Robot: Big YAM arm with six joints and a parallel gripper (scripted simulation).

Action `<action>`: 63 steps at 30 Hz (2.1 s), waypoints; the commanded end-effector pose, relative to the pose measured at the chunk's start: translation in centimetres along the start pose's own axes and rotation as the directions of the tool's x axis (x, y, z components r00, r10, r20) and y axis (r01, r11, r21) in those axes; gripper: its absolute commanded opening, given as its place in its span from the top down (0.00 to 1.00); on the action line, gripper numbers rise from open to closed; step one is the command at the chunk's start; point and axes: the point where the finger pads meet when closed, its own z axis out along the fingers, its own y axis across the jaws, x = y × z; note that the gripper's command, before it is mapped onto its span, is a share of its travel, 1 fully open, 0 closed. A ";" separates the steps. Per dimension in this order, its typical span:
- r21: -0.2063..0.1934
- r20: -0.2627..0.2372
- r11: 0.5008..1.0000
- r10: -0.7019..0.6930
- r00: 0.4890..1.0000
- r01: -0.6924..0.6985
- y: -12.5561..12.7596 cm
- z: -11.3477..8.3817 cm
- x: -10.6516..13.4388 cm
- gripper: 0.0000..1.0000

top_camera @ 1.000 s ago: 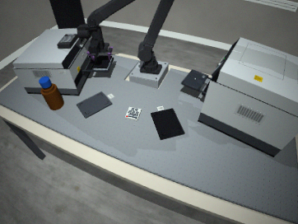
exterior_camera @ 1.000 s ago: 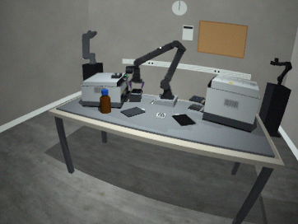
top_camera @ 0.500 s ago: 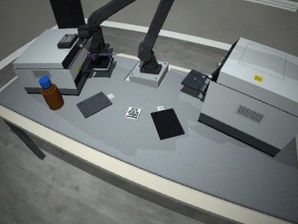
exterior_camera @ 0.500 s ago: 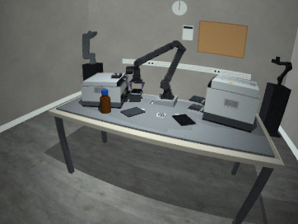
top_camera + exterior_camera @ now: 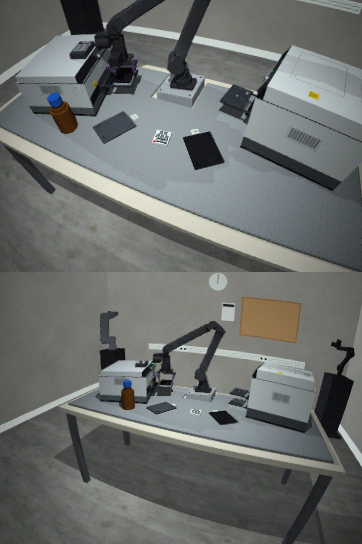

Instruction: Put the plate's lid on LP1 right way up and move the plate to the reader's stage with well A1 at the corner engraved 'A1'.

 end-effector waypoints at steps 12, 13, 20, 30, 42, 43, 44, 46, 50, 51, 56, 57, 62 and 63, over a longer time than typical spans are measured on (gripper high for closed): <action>-0.009 0.003 1.000 -0.024 1.000 0.024 0.1 1.1 -0.3 0.00; -0.009 0.003 1.000 -0.024 1.000 0.024 0.1 1.2 -0.3 0.00; 0.020 0.003 1.000 -0.023 1.000 0.023 -0.9 0.6 -0.4 0.00; -0.010 0.002 1.000 -0.023 1.000 0.023 -0.1 0.7 -0.3 0.15; -0.010 0.002 1.000 -0.023 1.000 0.023 -0.1 0.7 -0.3 0.15; -0.010 0.002 1.000 -0.023 1.000 0.023 -0.1 0.7 -0.3 0.15; -0.010 0.002 1.000 -0.023 1.000 0.023 -0.1 0.7 -0.3 0.15; -0.010 0.002 1.000 -0.023 1.000 0.023 -0.1 0.7 -0.3 0.15; -0.010 0.002 1.000 -0.023 1.000 0.023 -0.1 0.7 -0.3 0.15; -0.010 0.002 1.000 -0.023 1.000 0.023 -0.1 0.7 -0.3 0.15; -0.014 0.002 1.000 -0.023 1.000 0.023 0.0 0.7 -0.3 0.15; -0.018 0.002 1.000 -0.023 1.000 0.023 0.1 0.6 -0.3 0.15; 0.015 0.003 1.000 -0.022 1.000 0.022 -0.7 -0.5 -0.3 0.15; 0.023 0.003 1.000 -0.022 1.000 0.022 -0.9 -0.8 -0.3 0.15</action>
